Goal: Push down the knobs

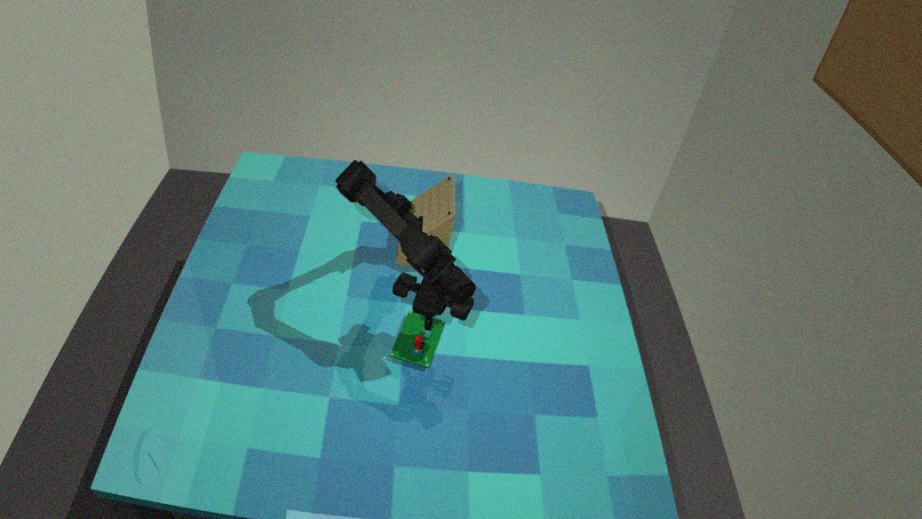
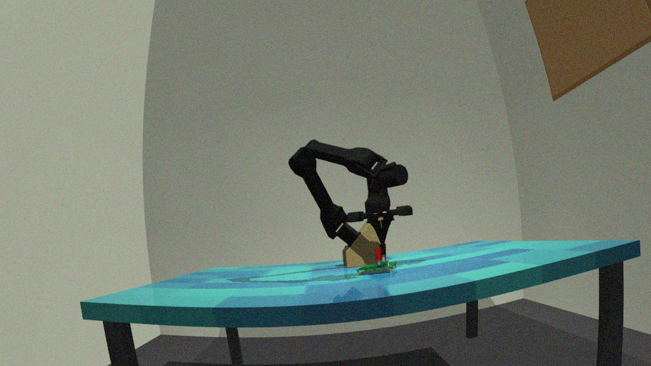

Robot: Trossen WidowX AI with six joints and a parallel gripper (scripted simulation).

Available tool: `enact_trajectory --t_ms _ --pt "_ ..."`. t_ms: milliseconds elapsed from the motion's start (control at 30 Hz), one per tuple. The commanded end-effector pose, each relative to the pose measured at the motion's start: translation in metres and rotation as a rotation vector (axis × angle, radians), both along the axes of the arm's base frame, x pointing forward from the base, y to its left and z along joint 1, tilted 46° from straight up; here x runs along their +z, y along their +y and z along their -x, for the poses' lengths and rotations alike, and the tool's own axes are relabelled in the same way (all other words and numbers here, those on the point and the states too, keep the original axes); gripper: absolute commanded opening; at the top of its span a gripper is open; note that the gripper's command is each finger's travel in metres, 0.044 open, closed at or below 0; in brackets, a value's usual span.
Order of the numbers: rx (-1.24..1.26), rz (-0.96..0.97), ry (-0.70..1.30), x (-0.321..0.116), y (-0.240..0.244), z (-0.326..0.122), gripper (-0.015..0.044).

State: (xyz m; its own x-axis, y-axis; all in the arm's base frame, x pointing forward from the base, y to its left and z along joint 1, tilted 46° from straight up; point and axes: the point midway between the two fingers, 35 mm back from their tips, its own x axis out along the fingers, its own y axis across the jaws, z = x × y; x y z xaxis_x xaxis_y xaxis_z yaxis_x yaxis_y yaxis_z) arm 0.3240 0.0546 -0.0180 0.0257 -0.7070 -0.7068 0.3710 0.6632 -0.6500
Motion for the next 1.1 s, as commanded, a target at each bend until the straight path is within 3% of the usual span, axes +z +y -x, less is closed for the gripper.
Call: enact_trajectory --t_ms 0,1067 --pt "0.001 0.003 0.002 -0.0014 -0.0023 -0.0001 0.0" --pt "0.001 0.003 0.002 -0.0069 -0.008 -0.0003 0.0"
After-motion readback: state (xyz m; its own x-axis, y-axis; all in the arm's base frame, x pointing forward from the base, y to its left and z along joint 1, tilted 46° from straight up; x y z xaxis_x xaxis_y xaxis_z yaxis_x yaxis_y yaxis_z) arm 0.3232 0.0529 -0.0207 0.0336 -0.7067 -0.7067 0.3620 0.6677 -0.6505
